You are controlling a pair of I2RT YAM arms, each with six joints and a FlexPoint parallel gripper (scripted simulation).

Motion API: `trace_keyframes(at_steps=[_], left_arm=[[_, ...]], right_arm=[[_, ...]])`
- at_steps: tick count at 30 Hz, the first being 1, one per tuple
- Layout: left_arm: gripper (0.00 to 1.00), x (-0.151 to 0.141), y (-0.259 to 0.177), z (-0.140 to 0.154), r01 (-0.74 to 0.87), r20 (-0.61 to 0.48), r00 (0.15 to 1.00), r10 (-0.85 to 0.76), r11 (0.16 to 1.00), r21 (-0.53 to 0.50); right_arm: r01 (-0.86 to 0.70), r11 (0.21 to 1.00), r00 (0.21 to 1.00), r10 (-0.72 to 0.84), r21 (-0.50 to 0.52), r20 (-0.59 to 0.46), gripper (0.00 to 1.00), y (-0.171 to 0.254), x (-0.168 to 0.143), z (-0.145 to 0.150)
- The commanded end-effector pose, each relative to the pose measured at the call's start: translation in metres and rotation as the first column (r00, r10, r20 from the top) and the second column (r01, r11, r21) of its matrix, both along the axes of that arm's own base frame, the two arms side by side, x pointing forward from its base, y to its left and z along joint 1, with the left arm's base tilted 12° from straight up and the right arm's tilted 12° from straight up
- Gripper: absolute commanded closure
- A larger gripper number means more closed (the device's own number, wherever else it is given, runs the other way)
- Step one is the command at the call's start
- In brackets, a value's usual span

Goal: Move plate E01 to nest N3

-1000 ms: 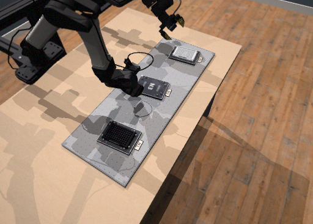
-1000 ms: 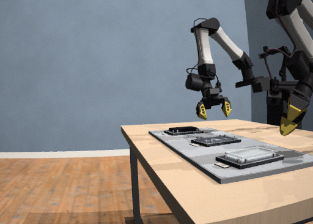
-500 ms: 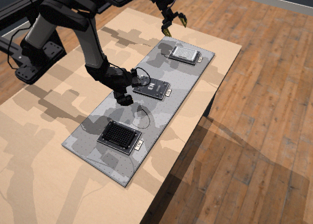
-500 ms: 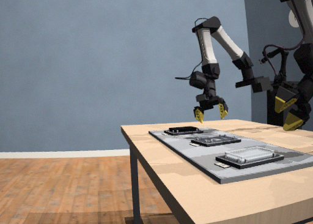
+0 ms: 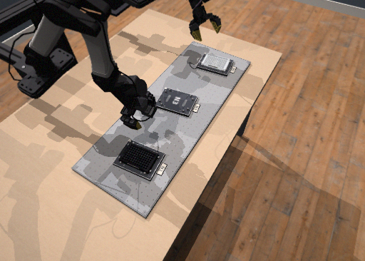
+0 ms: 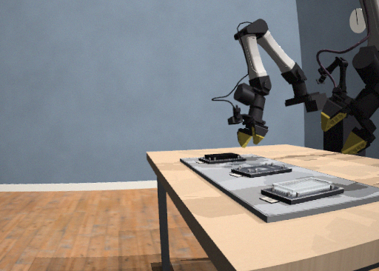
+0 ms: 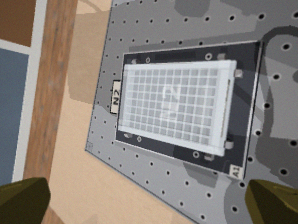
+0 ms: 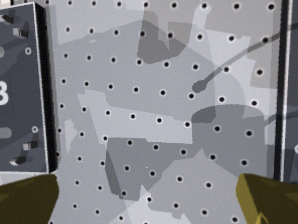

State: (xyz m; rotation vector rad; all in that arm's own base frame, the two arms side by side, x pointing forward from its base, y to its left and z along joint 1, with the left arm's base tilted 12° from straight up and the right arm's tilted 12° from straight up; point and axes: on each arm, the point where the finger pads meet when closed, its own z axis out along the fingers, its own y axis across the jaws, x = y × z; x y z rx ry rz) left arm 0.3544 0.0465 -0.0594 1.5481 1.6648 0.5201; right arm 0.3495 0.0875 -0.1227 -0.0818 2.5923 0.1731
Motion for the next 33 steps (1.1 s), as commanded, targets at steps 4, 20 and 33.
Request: trace_keyframes(at_steps=[4,20,33], left_arm=[[0.00,-0.002,-0.007,0.000,0.095,-0.043,0.995,-0.095,0.995,0.019],[0.00,0.006,-0.003,0.007,0.106,-0.020,0.994,-0.105,0.994,0.036],[0.00,0.022,-0.028,0.017,-0.013,-0.024,1.000,0.012,0.999,-0.052]], right_arm=[[0.333,0.939,0.936,-0.340,0.086,0.087,0.00,-0.018,0.017,0.020],[0.778,0.497,0.507,-0.858,0.385,0.082,0.00,-0.066,0.007,0.037],[0.754,0.033,0.077,-0.996,0.656,-0.038,0.00,-0.101,-0.010,0.065]])
